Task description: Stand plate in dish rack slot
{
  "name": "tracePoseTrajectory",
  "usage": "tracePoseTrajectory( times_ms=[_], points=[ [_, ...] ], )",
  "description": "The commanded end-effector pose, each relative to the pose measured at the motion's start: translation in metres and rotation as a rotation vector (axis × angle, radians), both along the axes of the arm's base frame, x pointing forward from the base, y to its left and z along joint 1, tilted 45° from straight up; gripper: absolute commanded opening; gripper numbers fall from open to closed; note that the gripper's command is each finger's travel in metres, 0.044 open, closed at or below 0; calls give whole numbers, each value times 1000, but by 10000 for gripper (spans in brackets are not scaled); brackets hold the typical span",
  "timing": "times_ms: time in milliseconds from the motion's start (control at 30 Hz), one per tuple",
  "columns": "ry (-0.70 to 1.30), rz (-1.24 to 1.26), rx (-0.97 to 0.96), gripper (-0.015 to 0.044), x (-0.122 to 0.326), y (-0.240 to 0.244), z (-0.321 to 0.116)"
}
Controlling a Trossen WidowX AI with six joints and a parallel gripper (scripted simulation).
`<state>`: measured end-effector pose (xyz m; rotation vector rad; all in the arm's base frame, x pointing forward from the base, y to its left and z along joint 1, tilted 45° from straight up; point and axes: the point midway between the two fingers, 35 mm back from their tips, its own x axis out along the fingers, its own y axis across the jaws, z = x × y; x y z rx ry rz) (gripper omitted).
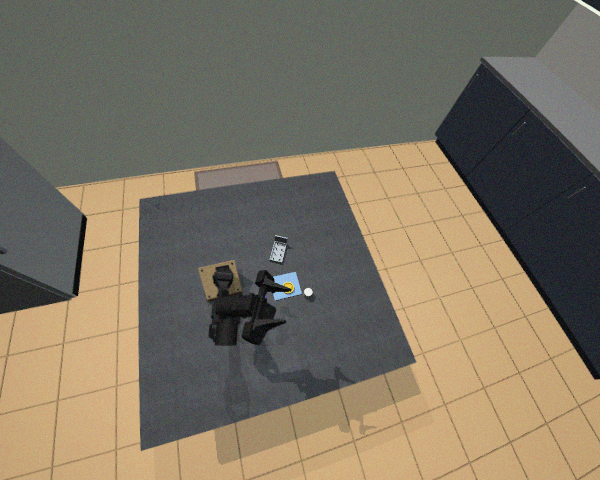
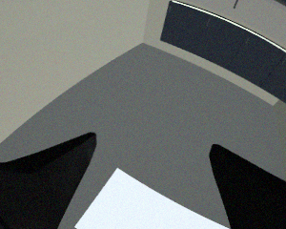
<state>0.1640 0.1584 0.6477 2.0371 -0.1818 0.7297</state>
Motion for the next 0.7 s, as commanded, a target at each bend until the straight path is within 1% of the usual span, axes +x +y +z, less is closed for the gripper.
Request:
tracePoseTrajectory(
  times_ms=[0, 267, 667],
  points=[
    [-3, -41, -67, 400, 11, 10, -8],
    [2, -113, -175, 400, 31, 23, -20],
    [74, -266, -452, 400, 78, 45, -64]
  ],
)
